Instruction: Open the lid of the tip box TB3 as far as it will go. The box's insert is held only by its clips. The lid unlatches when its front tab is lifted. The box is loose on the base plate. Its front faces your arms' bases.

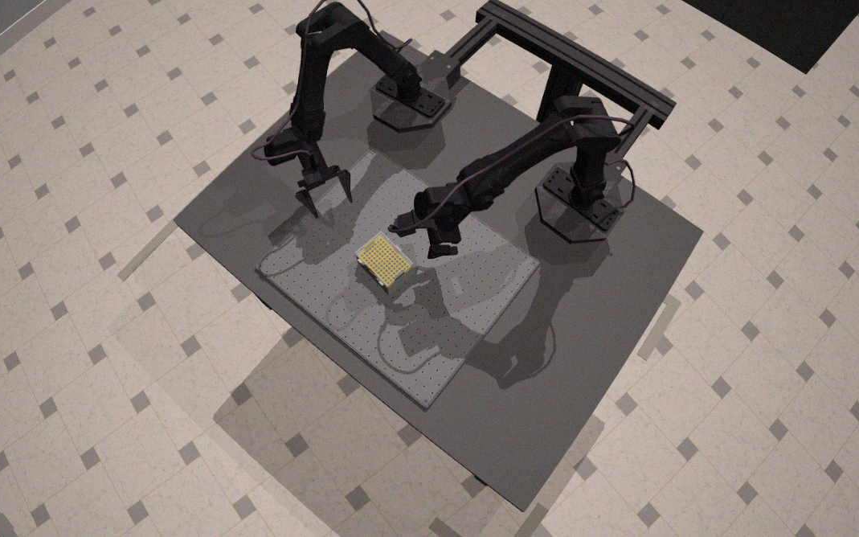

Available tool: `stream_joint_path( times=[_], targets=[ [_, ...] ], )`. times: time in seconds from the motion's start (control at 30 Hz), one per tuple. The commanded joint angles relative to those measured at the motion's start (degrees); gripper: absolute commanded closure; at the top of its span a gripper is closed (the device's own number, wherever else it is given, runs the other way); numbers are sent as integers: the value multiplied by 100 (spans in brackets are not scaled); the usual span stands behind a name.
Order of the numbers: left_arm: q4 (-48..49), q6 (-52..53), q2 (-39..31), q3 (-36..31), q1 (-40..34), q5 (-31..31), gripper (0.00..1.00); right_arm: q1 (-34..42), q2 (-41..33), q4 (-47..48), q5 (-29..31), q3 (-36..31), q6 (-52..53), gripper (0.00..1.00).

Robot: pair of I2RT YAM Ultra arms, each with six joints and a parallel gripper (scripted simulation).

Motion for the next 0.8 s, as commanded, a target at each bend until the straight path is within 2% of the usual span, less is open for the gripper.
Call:
stream_joint_path(
  times=[0.0,0.17,0.33,0.77],
  targets=[
    [1196,-404,-208,-281,-144,-49,0,234,386,107,-601,397,-609,0],
    [2374,-754,-93,-753,-365,-181,0,724,1351,750,-1053,761,-1300,0],
    [3114,-904,39,-1058,-516,-318,0,1035,2020,1172,-1279,1137,-1693,0],
    [3220,-854,87,-1116,-560,-314,0,1154,2320,1191,-1310,1321,-1711,0]
  ],
)
